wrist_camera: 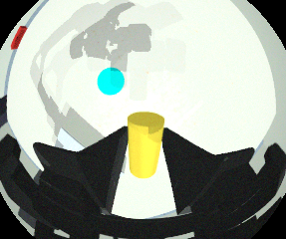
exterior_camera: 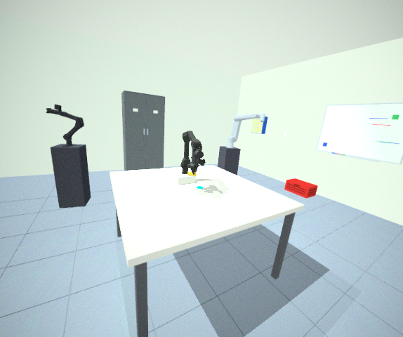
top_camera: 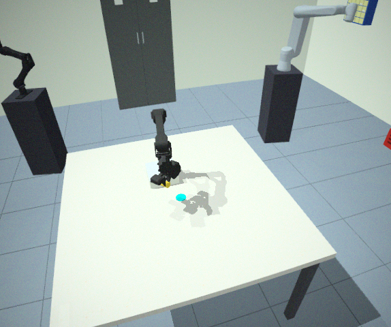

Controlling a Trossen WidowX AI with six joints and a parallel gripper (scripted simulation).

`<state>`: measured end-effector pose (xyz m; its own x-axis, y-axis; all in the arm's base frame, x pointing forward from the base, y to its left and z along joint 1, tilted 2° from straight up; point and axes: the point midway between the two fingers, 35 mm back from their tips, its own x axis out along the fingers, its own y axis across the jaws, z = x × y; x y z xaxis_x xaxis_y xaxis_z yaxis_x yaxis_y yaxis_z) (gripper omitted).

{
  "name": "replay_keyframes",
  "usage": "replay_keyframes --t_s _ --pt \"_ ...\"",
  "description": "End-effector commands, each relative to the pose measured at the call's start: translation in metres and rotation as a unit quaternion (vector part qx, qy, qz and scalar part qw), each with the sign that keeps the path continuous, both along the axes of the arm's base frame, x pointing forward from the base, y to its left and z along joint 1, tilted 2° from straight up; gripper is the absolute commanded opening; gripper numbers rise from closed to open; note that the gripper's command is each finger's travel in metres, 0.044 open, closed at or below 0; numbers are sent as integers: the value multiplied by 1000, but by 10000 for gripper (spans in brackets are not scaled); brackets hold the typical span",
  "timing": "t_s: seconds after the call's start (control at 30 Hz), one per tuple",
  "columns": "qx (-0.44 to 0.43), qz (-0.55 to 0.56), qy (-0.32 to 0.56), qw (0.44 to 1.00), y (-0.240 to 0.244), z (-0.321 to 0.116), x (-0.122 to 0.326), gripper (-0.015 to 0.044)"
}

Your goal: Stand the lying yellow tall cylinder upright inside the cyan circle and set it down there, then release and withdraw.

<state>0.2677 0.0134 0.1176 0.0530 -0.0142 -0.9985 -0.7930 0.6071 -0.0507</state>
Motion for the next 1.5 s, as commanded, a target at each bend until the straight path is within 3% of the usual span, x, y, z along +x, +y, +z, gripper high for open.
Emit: replay_keyframes --t_s 0.0,0.77,1.47 --pt "-5 56 5 998 9 -1 -6 105" --pt "-19 403 10 915 71 3 -34 105" --pt "22 427 37 903 69 -4 -40 105"
